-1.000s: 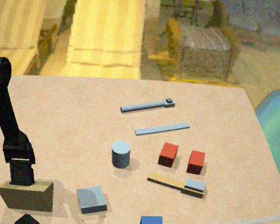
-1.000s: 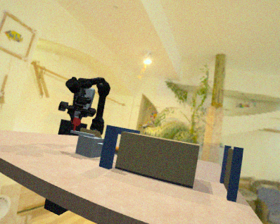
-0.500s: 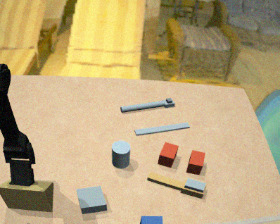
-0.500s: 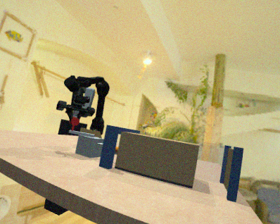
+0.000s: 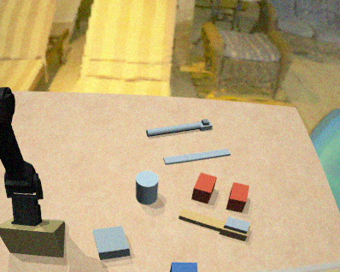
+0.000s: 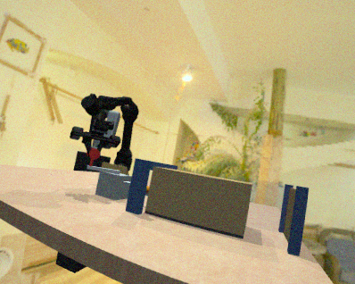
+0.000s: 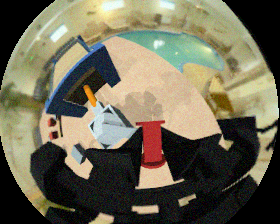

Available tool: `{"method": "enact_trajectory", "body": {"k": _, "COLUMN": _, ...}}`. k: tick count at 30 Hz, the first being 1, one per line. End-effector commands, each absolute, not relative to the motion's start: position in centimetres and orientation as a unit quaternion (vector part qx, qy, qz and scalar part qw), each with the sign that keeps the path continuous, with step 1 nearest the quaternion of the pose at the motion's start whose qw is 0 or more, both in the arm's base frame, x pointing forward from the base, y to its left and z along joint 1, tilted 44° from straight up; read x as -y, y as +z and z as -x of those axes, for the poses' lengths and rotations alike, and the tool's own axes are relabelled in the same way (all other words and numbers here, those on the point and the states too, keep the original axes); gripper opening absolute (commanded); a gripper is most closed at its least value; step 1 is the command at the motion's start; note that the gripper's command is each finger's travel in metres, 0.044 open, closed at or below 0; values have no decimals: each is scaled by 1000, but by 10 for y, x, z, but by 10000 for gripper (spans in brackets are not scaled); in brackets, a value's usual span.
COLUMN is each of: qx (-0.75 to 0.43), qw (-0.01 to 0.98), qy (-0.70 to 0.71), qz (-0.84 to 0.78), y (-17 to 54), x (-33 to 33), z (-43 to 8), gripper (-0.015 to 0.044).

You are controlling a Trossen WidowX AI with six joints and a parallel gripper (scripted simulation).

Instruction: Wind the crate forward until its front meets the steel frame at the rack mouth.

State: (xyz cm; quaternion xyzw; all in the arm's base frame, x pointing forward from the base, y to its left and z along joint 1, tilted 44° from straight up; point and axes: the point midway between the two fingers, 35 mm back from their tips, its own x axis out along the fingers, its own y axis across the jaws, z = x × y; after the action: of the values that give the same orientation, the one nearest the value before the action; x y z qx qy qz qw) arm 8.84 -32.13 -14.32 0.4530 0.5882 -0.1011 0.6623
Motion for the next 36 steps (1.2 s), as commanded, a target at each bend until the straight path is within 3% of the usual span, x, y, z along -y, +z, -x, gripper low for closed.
{"method": "enact_trajectory", "body": {"k": 1, "qx": -587, "qw": 667, "qy": -99, "qz": -449, "y": -150, "x": 327, "z": -98, "gripper": 0}}
{"method": "enact_trajectory", "body": {"k": 36, "qx": -585, "qw": 669, "qy": -99, "qz": -448, "y": -166, "x": 344, "z": -150, "gripper": 0}}
